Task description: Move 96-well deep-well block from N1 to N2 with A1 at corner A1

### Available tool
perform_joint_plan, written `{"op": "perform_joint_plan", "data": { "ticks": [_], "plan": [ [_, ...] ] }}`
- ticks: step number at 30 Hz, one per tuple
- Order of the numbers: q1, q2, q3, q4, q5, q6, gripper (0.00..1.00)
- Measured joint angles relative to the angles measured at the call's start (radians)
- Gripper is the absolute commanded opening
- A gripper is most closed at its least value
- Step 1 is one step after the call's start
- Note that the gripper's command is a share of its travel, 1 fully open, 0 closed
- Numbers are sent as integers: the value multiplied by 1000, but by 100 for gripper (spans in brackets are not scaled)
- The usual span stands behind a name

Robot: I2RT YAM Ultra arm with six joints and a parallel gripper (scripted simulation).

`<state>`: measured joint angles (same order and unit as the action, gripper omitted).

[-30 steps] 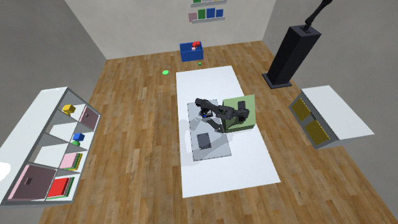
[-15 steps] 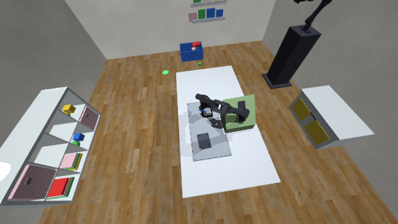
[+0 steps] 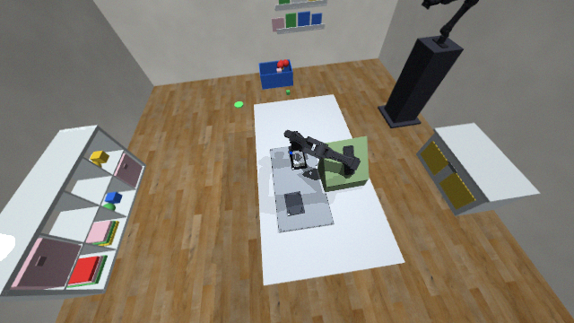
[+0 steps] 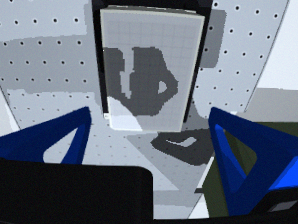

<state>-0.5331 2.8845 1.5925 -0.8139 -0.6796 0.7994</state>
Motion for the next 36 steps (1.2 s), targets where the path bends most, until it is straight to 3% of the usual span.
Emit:
{"op": "perform_joint_plan", "data": {
  "ticks": [36],
  "plan": [
    [-8, 1, 8, -2, 5, 50, 100]
  ]
}}
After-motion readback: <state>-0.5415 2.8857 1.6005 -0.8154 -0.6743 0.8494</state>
